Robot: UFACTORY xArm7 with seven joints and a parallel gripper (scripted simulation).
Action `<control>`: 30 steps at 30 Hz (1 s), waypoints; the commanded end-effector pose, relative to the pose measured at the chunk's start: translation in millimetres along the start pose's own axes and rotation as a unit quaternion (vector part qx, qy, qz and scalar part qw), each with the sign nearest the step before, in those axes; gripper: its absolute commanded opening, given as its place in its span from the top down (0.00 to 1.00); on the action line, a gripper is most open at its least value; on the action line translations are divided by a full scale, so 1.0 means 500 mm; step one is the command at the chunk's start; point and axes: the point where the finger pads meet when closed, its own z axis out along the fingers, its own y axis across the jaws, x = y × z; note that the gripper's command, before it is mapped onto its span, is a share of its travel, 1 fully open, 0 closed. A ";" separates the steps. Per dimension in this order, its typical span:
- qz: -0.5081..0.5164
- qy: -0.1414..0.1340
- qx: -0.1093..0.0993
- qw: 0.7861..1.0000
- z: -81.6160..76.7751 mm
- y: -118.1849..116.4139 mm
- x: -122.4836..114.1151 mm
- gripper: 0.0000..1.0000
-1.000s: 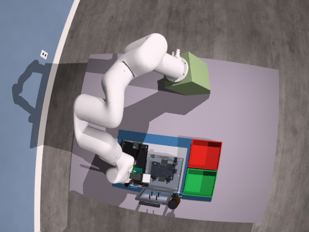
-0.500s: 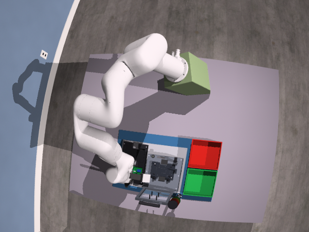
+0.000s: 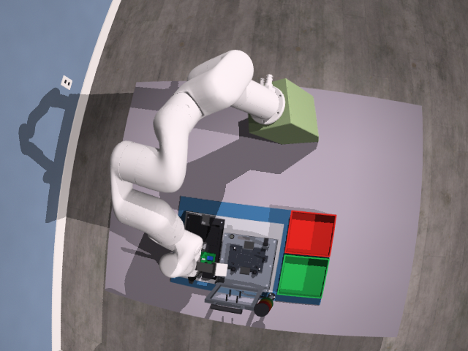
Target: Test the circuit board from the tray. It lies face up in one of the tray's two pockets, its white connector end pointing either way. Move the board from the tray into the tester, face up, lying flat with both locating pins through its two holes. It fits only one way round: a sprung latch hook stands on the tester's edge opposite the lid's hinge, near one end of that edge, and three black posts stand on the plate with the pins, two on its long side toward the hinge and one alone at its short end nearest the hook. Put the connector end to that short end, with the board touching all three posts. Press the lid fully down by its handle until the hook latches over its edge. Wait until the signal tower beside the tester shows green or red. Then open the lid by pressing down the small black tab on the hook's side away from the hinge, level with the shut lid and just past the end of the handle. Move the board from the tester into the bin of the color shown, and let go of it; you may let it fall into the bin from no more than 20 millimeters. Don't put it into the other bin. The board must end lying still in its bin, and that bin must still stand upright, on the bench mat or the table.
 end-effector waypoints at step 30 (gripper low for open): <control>0.000 0.000 -0.002 1.000 -0.059 0.004 0.000 0.21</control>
